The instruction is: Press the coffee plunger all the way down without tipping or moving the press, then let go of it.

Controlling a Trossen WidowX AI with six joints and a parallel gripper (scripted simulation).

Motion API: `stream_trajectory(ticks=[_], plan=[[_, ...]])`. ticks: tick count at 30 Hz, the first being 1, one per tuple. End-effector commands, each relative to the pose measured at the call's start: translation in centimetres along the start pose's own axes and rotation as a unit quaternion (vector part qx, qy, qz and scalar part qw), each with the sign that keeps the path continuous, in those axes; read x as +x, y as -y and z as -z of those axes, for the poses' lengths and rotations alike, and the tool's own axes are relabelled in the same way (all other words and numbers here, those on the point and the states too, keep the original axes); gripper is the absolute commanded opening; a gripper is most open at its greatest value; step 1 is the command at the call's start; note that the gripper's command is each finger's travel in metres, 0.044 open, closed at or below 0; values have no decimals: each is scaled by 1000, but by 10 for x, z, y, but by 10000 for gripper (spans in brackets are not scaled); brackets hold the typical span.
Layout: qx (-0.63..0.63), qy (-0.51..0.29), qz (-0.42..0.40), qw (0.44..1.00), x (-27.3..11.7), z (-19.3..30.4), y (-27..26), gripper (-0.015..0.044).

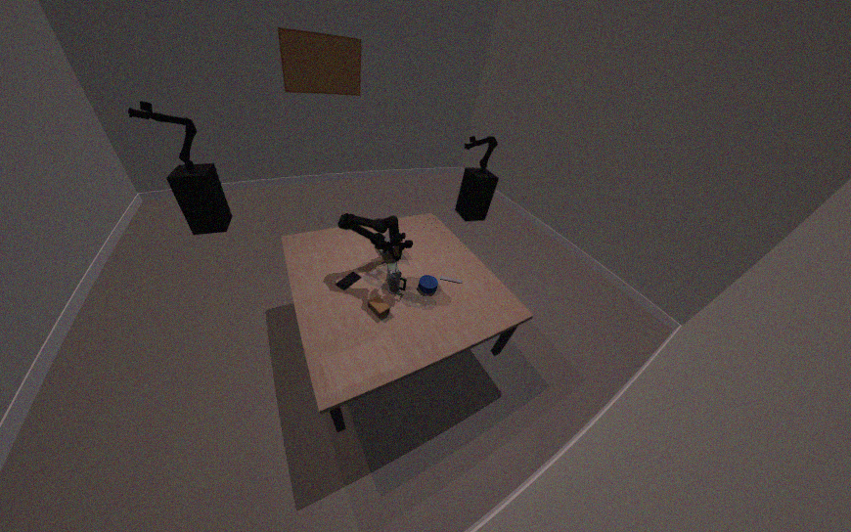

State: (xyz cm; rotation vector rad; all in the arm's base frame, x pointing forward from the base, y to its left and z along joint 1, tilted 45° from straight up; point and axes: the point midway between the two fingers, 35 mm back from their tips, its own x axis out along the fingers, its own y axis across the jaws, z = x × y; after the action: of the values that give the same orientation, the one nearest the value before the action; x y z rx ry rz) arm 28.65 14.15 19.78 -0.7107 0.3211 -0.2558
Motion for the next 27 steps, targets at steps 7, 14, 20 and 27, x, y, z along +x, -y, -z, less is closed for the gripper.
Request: stream_trajectory(ticks=[7, 14, 20, 27], plan=[[-3, -4, -2, 1000, 9, 14, -3, 114], [-3, -5, -2, 1000, 16, 23, -4, 114], [-2, -6, -3, 1000, 22, 31, -5, 114], [-2, -6, -3, 1000, 29, 40, -6, 114]])
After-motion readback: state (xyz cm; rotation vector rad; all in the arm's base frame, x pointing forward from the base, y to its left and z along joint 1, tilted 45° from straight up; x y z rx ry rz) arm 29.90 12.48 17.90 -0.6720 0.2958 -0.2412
